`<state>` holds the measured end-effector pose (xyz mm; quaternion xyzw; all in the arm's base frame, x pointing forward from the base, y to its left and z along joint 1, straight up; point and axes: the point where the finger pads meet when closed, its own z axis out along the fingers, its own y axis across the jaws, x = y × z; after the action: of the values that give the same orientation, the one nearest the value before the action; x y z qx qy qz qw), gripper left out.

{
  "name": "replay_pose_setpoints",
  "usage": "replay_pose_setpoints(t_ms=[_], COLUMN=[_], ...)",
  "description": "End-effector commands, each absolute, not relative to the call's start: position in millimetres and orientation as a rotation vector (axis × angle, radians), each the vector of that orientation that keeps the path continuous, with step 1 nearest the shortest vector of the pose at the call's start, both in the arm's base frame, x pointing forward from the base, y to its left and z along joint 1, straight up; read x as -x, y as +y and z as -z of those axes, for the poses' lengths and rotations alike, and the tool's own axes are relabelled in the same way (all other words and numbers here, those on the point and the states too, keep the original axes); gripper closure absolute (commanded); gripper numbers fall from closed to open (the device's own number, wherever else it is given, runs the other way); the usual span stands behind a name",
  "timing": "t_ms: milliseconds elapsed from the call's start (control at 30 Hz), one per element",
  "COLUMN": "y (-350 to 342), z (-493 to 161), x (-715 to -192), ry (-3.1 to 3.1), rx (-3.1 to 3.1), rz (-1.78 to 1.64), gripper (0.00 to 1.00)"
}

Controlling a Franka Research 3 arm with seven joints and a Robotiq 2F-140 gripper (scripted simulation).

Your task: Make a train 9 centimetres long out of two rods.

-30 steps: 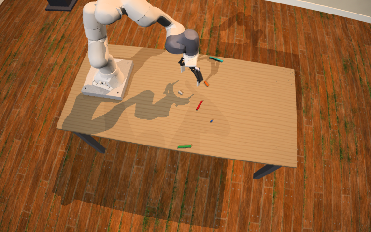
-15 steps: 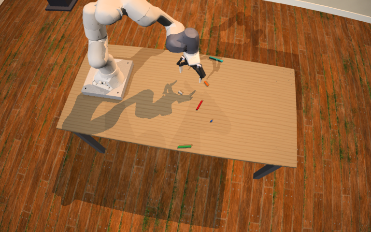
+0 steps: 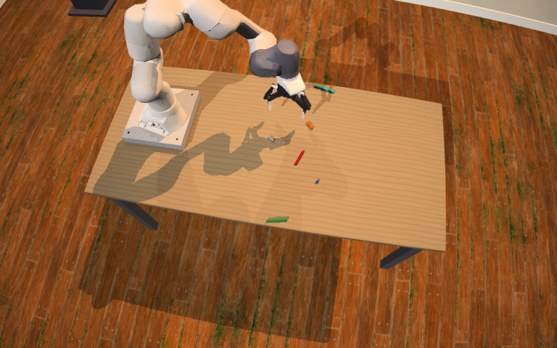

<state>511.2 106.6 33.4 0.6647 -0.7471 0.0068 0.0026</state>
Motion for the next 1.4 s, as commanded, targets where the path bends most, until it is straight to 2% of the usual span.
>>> replay_pose_setpoints(t_ms=[0,1367], y=[108.1,137.8], z=[-33.4,-33.3], x=[-511.7,-510.1], ry=[-2.164,-1.268], rx=[-2.276,-2.872], rz=[-0.001,0.0], gripper=[0.0,0.0])
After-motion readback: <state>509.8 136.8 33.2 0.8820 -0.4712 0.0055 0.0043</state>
